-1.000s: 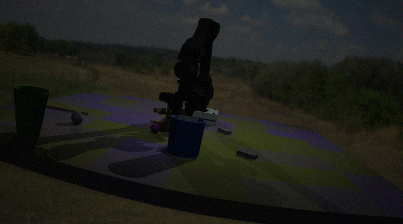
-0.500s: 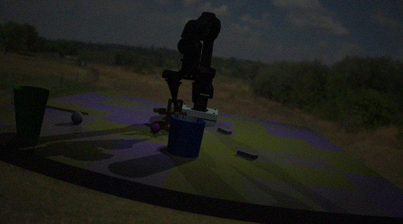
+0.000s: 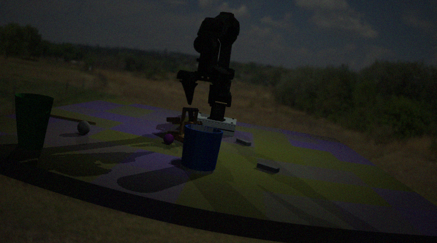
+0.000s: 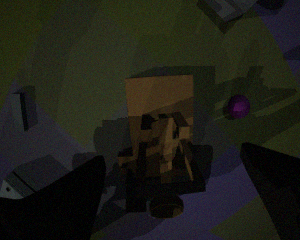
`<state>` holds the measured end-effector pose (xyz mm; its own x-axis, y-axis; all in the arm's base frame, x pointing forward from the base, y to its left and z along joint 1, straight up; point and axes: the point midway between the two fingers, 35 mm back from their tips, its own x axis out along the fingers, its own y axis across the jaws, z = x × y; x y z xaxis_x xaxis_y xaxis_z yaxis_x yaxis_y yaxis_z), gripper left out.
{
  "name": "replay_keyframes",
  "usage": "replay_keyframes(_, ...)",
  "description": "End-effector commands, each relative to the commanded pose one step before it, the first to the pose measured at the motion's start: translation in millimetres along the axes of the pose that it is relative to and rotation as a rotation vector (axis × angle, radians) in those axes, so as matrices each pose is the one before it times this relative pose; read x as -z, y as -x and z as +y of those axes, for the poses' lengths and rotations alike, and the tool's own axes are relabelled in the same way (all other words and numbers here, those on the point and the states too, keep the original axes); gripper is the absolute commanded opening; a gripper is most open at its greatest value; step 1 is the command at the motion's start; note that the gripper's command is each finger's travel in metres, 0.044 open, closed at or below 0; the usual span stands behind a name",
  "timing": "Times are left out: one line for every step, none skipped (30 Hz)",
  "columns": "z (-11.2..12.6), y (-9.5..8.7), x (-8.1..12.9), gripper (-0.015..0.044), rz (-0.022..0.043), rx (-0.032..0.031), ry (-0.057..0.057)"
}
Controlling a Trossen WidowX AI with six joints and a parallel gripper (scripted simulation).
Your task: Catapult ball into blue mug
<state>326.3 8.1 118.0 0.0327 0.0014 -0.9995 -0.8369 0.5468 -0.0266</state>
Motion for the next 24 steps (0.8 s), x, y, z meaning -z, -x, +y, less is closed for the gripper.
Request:
replay_keyframes(0.42, -30.04, 0.84, 0.0440, 0.00249, -0.00200, -0.0075)
replay_keyframes(0.38, -7.77, 0.27, 0.0440, 0.00003, -0.00005, 0.0000)
replay_keyframes(0.17, -2.58, 0.12, 0.0440, 0.00001, -0.00002, 0.0000)
replay_keyframes(0.00, 0.00, 0.00, 0.0440, 0.00000, 0.00000, 0.0000)
replay_keyframes(0.00, 0.00, 0.00, 0.0440, 0.00000, 0.00000, 0.0000)
replay_keyframes(0.00, 0.00, 0.00, 0.0440, 0.00000, 0.00000, 0.0000)
replay_keyframes(0.00, 0.00, 0.00, 0.0440, 0.00000, 0.00000, 0.0000)
replay_keyframes(-0.02, -0.27, -0.01, 0.0440, 0.00000, 0.00000, 0.0000)
replay_keyframes(-0.06, -0.81, -0.04, 0.0440, 0.00000, 0.00000, 0.0000)
replay_keyframes(-0.07, -1.07, -0.05, 0.0440, 0.00000, 0.00000, 0.0000)
replay_keyframes(-0.10, -1.56, -0.07, 0.0440, 0.00000, 0.00000, 0.0000)
replay_keyframes(-0.10, -1.64, -0.07, 0.0440, 0.00000, 0.00000, 0.0000)
replay_keyframes(-0.09, -1.65, -0.07, 0.0440, 0.00000, 0.00000, 0.0000)
replay_keyframes(-0.09, -1.65, -0.06, 0.0440, 0.00000, 0.00000, 0.0000)
replay_keyframes(-0.08, -1.65, -0.05, 0.0440, 0.00000, 0.00000, 0.0000)
replay_keyframes(-0.07, -1.65, -0.05, 0.0440, 0.00000, 0.00000, 0.0000)
replay_keyframes(-0.06, -1.65, -0.04, 0.0440, 0.00000, 0.00000, 0.0000)
replay_keyframes(-0.05, -1.64, -0.04, 0.0440, 0.00000, 0.00000, 0.0000)
replay_keyframes(-0.05, -1.64, -0.03, 0.0440, 0.00000, 0.00000, 0.0000)
replay_keyframes(-0.04, -1.64, -0.03, 0.0440, 0.00000, 0.00000, 0.0000)
replay_keyframes(-0.03, -1.64, -0.02, 0.0440, 0.00000, 0.00000, 0.0000)
replay_keyframes(-0.02, -1.64, -0.02, 0.0440, 0.00000, 0.00000, 0.0000)
replay_keyframes(-0.01, -1.64, -0.01, 0.0440, 0.00000, 0.00000, 0.0000)
replay_keyframes(-0.01, -1.63, 0.00, 0.0440, 0.00000, 0.00000, 0.0000)
